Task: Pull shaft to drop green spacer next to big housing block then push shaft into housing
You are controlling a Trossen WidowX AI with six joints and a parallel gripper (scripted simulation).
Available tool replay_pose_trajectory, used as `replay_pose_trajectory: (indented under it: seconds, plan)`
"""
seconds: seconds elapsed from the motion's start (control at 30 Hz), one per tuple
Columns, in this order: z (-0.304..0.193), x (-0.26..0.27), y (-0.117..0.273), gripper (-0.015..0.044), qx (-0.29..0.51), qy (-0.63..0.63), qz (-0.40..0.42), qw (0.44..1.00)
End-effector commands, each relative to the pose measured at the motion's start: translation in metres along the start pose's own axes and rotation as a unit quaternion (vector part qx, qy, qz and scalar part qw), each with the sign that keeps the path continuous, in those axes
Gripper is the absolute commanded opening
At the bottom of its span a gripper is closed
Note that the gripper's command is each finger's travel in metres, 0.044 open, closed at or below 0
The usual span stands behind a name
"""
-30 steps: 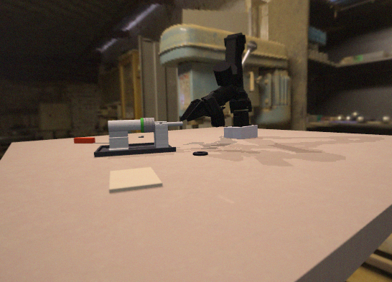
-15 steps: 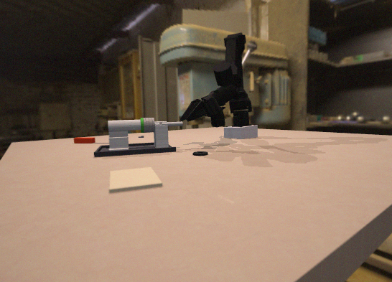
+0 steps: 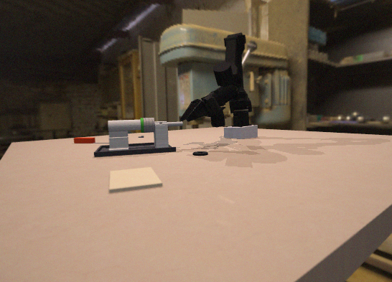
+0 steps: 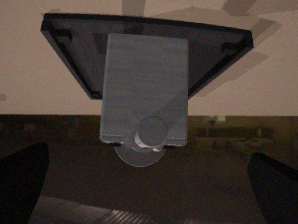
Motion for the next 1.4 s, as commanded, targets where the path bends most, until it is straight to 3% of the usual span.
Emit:
replay_pose_trajectory:
  seconds: [0.0,1.37]
  plan:
    - [-0.001,0.000,0.000,0.0440,0.002,0.001,0.001,1.000]
    - [-0.002,0.000,-0.042,0.0440,0.004,0.001,0.001,1.000]
Point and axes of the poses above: the point midway between the two fingers, 35 mm back from their tips, its own y axis back along the fingers, its own x axis across the jaws, z = x × y, the point moved 7 cm from there along y, back along the fingers, and after that the axes turned 9 degrees about -y, right-handed, at the moved point
